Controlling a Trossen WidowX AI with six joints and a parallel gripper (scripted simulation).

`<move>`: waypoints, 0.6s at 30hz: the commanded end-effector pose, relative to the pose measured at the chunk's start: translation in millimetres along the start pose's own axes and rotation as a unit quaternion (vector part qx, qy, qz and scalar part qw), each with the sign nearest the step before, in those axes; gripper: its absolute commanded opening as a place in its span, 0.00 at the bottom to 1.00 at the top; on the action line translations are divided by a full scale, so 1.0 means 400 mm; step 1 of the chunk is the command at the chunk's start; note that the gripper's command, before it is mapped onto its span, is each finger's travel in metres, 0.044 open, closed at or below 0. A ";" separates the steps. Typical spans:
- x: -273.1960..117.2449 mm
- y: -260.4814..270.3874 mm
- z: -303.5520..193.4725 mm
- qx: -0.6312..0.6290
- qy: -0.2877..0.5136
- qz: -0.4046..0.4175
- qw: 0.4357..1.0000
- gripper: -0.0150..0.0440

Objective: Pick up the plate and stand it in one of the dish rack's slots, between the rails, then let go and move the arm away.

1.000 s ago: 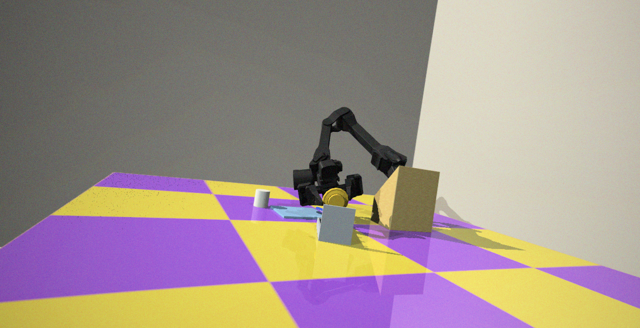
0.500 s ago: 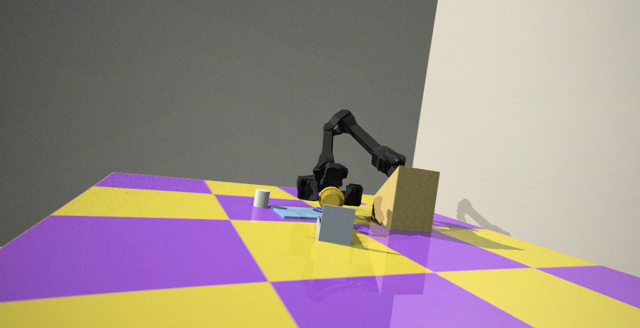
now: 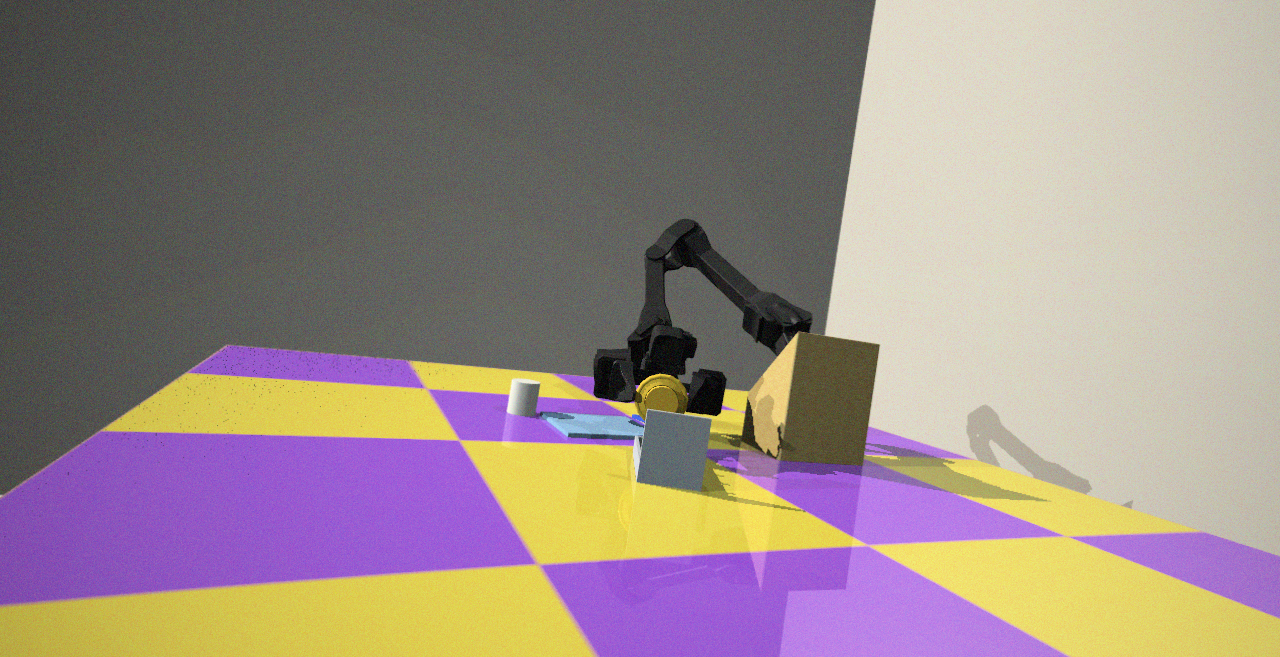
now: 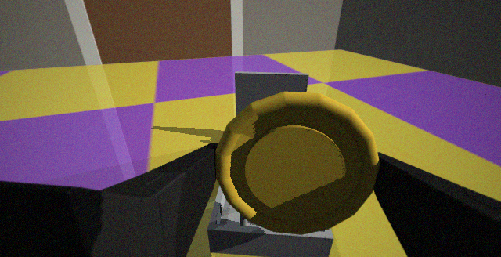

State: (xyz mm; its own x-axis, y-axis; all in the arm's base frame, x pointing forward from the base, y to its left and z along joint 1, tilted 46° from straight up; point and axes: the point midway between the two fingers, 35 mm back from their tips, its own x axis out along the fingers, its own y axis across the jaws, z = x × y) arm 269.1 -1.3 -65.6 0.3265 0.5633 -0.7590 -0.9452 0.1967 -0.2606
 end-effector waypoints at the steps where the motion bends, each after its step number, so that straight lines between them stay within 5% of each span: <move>1: 0.016 0.011 -0.001 0.005 0.000 0.004 1.000 0.25; 18: 0.063 0.011 0.006 -0.006 -0.001 -0.004 1.000 0.25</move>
State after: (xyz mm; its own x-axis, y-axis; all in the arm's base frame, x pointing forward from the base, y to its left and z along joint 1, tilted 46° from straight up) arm 277.0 13.4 -80.1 0.3440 0.5614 -0.7526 -0.9387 0.1866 -0.2899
